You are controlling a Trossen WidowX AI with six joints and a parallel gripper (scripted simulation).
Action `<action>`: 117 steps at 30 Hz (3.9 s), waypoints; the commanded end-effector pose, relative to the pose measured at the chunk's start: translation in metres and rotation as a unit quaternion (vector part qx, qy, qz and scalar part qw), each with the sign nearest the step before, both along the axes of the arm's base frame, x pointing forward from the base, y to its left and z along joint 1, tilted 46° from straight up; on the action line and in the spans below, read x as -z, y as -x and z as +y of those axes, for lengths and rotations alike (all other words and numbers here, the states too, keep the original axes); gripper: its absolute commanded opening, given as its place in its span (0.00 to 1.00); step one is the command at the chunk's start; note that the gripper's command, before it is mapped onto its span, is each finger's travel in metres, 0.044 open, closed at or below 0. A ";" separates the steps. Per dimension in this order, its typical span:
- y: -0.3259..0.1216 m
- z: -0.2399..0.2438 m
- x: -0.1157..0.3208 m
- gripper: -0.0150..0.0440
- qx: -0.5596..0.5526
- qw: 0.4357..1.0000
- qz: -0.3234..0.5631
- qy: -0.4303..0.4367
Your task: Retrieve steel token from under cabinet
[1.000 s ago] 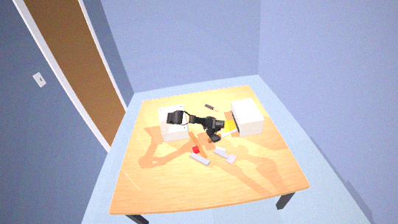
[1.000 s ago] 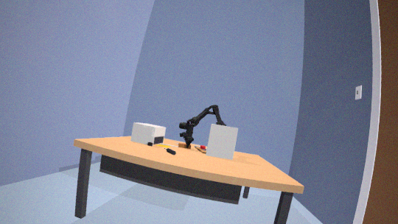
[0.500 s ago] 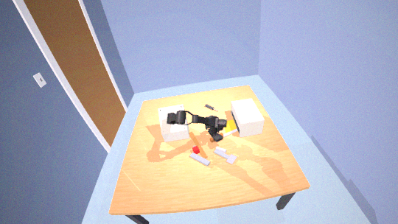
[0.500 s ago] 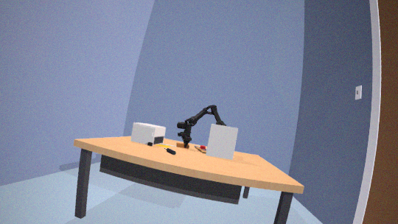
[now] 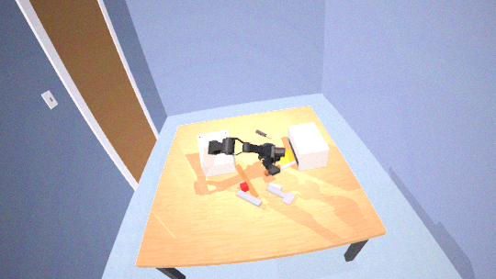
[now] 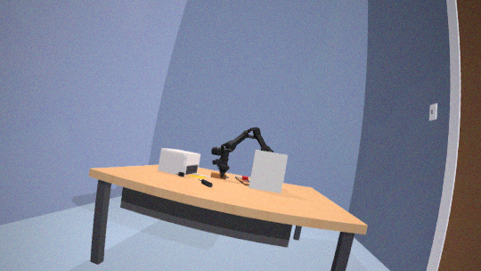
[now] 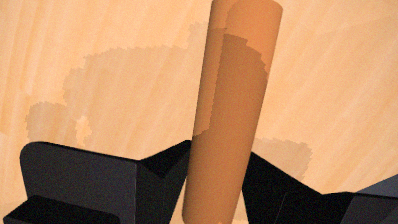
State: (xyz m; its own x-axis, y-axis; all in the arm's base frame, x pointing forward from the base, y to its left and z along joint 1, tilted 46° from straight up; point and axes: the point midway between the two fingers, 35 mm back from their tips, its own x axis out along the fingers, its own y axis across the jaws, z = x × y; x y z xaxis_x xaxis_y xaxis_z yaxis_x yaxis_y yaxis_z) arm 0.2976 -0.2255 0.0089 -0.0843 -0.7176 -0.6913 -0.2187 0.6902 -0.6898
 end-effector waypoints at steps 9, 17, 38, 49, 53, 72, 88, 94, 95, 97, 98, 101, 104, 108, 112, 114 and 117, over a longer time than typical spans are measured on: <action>-0.016 0.001 0.003 0.25 0.001 1.000 -0.003 0.001; -0.024 0.002 0.004 0.25 0.001 1.000 -0.003 0.001; -0.046 0.003 0.008 0.25 0.001 1.000 -0.004 0.001; -0.057 0.004 0.011 0.25 0.001 1.000 -0.004 0.001; -0.061 0.005 0.011 0.25 0.001 1.000 -0.004 0.001; -0.077 0.007 0.015 0.25 0.001 1.000 -0.004 0.001; -0.073 0.019 0.029 0.25 0.001 1.000 -0.004 0.000; -0.072 0.023 0.033 0.25 0.001 1.000 -0.004 0.000; -0.072 0.023 0.033 0.25 0.001 1.000 -0.004 0.000; -0.072 0.024 0.034 0.25 0.001 1.000 -0.004 0.000; -0.072 0.024 0.034 0.25 0.001 1.000 -0.004 0.000; -0.072 0.024 0.034 0.25 0.001 1.000 -0.004 0.000; -0.072 0.024 0.034 0.25 0.001 1.000 -0.004 0.000; -0.070 0.024 0.033 0.25 0.001 1.000 -0.004 0.000; -0.067 0.023 0.032 0.25 0.001 1.000 -0.004 0.000; -0.065 0.022 0.032 0.25 0.001 1.000 -0.004 0.000; -0.062 0.022 0.031 0.25 0.001 1.000 -0.004 0.000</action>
